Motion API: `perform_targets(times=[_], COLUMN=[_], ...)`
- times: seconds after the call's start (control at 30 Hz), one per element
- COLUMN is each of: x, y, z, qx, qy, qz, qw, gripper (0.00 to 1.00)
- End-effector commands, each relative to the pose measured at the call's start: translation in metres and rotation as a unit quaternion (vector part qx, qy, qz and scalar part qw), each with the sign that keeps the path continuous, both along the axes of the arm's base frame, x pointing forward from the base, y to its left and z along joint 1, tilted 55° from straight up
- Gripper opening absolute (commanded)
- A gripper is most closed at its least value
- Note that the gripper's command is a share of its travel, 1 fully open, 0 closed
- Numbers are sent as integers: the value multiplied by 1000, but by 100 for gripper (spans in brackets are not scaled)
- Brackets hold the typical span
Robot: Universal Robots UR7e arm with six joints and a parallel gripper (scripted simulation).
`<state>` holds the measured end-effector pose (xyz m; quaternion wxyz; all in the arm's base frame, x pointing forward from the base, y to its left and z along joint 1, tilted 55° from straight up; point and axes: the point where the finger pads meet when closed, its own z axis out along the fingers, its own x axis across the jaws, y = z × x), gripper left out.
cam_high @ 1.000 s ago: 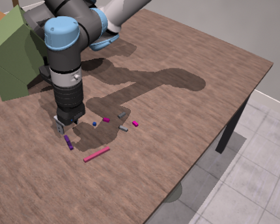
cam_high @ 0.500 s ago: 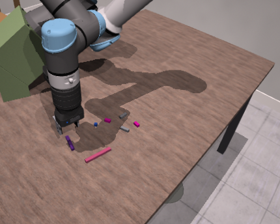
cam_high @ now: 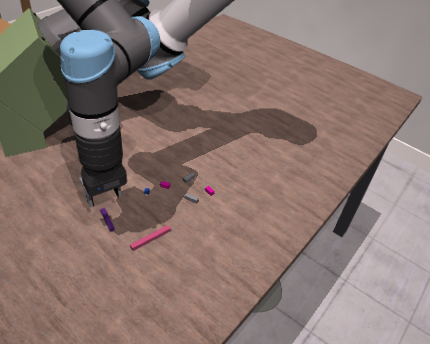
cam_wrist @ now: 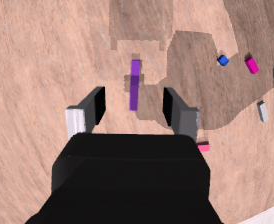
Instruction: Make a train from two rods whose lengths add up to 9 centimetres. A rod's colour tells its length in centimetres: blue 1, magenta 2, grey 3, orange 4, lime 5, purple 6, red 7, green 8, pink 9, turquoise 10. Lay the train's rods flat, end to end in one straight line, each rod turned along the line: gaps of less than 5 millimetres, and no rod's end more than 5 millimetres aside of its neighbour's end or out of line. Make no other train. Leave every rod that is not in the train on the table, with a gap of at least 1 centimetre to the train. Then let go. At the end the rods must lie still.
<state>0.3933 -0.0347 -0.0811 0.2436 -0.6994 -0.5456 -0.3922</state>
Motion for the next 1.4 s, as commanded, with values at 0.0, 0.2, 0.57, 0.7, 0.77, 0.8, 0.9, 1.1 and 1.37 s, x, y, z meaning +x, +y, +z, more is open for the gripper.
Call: perform_targets(times=[0.0,0.2,0.57,0.7,0.77,0.8,0.9,1.1,1.37], x=[0,0,0,0,0,0,0,0,0], y=[-1,-1,-1,-1,-1,-1,-1,-1,-1], z=[0,-1,-1,-1,-1,-1,-1,-1,-1], qx=[2,4,5,5,5,5,5,5,5], qy=[7,11,14,14,14,14,14,14,14], qz=[-6,-9,-11,-11,-11,-11,-11,-11,-11], qw=[1000,1000,1000,1000,1000,1000,1000,1000,1000], gripper=[100,100,100,54,54,54,54,54,54])
